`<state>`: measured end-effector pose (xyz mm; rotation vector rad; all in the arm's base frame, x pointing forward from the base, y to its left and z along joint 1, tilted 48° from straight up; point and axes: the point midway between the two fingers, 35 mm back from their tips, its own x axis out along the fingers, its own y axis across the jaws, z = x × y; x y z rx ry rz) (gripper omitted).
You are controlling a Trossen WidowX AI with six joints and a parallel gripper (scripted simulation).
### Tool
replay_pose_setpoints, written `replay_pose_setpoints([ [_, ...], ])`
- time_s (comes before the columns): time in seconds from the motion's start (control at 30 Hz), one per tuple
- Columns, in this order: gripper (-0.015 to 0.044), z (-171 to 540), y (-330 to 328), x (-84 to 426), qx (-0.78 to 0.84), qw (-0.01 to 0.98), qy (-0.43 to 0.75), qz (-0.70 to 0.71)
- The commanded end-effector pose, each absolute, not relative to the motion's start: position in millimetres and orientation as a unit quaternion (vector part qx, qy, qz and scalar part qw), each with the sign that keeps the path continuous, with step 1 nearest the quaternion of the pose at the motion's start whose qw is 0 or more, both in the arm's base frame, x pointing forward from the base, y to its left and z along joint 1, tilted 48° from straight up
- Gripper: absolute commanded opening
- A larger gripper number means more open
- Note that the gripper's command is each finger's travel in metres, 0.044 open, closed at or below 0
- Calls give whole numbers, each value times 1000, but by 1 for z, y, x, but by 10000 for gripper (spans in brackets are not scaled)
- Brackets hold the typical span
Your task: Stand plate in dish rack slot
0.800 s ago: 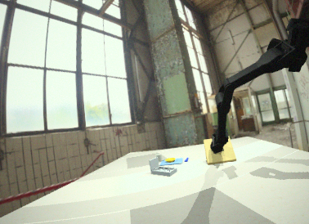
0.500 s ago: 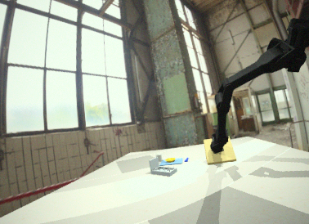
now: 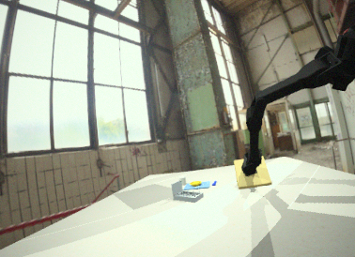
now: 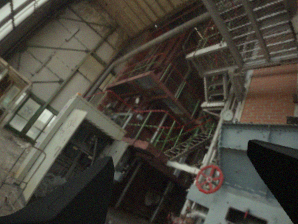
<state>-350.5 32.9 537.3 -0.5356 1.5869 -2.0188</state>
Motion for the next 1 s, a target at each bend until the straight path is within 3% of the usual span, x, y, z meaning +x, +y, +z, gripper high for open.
replay_pose_setpoints([
  [0.0, 400, 532, 64, -350, -160, 226, 578, -767],
  [0.47, 400, 511, 193, -316, -19, 79, 534, -841],
  [0.97, 400, 485, 311, -226, 108, -100, 451, -880],
])
